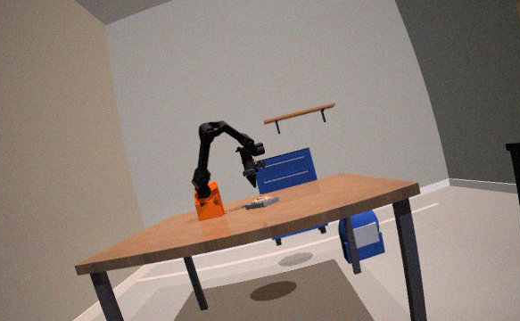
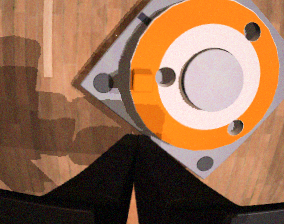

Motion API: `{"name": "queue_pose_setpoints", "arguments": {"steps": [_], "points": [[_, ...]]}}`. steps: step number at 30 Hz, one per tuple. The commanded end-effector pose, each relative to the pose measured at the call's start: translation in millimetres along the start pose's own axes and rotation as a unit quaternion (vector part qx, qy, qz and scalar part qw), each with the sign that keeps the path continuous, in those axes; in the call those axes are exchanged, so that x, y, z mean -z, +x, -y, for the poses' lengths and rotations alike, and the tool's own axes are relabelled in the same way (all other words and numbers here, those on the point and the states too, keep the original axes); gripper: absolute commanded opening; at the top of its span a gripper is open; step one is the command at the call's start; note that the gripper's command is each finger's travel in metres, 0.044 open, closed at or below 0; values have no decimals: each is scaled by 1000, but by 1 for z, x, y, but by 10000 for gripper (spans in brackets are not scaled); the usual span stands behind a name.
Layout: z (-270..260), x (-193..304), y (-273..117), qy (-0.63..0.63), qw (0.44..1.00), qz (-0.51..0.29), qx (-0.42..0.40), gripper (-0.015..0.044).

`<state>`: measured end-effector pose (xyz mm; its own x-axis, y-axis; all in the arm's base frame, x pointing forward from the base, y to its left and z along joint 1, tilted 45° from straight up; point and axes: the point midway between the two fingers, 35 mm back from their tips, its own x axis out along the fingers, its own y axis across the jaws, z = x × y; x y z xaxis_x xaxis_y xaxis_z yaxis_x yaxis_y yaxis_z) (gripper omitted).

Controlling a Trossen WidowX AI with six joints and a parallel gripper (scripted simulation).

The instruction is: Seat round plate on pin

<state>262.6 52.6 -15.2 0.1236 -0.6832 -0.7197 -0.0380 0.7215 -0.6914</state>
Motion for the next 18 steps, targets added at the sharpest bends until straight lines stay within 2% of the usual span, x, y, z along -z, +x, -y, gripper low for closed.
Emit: {"name": "queue_pose_setpoints", "arguments": {"steps": [1,6,13,18], "points": [[0,4,2,-23,1000,-12,5,0],[-1,4,8,-23,1000,-12,5,0],[0,5,46,-23,1000,-12,6,0],[0,5,50,-23,1000,-12,6,0]]}}
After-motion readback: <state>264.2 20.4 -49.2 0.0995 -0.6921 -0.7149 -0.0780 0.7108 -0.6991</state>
